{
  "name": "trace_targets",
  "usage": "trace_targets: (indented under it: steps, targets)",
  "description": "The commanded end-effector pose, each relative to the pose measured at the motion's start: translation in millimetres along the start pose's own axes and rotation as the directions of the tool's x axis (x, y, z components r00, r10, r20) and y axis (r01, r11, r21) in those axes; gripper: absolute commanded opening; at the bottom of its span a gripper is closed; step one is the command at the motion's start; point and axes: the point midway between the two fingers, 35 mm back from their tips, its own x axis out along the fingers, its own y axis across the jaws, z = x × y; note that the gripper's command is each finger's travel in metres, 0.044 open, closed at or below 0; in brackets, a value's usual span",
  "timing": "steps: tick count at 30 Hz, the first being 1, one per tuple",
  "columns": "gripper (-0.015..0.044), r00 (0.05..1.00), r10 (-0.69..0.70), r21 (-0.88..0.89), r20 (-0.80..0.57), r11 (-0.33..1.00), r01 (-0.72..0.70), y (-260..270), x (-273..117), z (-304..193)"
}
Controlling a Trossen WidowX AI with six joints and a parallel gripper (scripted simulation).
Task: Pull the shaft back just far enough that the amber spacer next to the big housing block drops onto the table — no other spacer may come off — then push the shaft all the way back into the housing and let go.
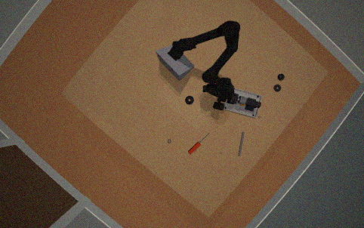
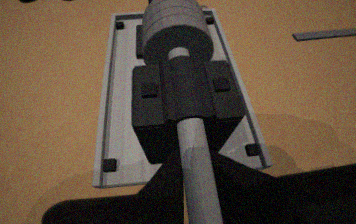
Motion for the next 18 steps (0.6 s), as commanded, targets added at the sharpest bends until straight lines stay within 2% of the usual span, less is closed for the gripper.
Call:
trace_targets:
  steps: [1,13,18]
  targets:
    - [0.0,1.0,0.003,-0.002,0.002,1.0,-0.003,0.8,2.2,3.2]
    - [0.0,1.0,0.003,-0.002,0.002,1.0,-0.003,0.9,3.0,3.7]
    - [0.0131,1.0,0.0,0.0,0.0,1.0,0.0,-0.1,0.4,0.7]
